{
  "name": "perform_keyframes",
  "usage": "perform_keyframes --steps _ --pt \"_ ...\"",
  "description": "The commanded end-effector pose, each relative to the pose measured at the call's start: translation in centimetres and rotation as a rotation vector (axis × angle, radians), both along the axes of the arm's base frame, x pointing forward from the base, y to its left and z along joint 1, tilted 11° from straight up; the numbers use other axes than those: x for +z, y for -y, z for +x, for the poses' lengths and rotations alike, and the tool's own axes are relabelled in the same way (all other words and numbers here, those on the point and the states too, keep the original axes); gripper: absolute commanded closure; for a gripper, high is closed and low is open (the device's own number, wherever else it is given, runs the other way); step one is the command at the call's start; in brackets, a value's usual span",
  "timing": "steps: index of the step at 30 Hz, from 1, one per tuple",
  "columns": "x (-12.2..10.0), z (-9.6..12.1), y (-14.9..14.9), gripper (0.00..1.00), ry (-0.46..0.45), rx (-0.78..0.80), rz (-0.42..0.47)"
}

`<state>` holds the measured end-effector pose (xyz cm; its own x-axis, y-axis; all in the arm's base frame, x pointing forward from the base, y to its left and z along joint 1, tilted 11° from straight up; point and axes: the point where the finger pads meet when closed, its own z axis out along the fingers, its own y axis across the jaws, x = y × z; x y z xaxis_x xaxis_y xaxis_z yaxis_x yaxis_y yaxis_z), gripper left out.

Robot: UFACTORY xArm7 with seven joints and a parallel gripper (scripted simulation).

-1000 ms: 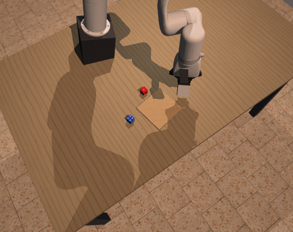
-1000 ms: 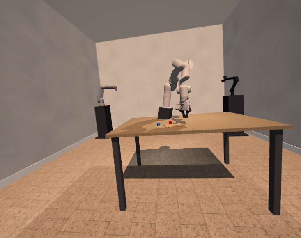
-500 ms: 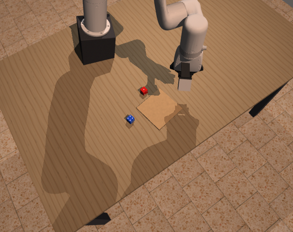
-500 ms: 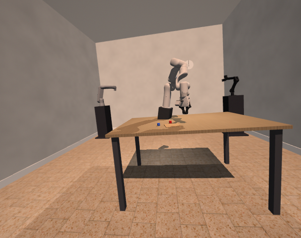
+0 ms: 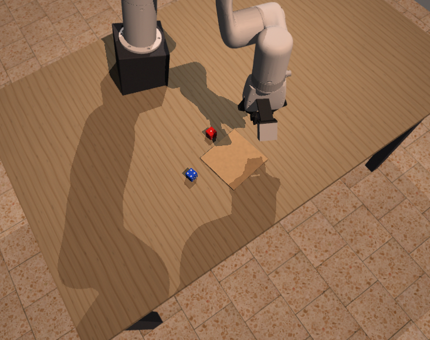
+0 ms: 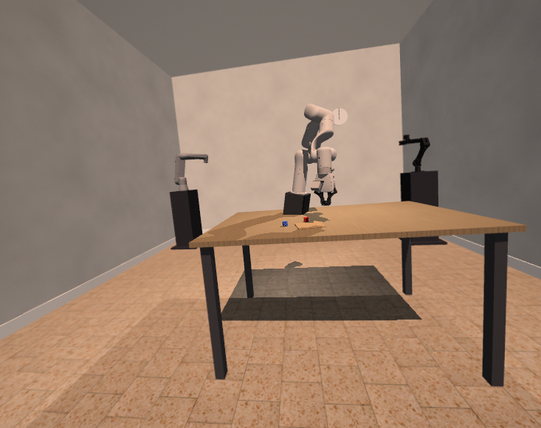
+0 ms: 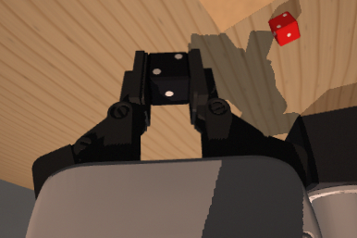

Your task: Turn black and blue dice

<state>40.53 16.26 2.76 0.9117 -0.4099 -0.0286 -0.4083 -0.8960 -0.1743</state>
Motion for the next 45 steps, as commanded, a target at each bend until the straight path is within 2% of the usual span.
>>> perform_keyframes --steps 1,10,12,17,35,45 --pt "-0.3 0.0 3.1 0.79 0.037 0.169 0.01" --pt "-1.0 -0.7 7.7 0.79 0.086 0.435 -0.003" --pt "-1.0 -0.7 7.7 0.79 0.086 0.435 -0.003" --pt "-1.3 -1.3 9.7 0.79 0.109 0.558 -0.009" --pt "-1.4 -1.3 9.9 0.79 0.111 0.567 -0.01" --pt "-3.3 -1.2 9.5 0.79 0.111 0.568 -0.009"
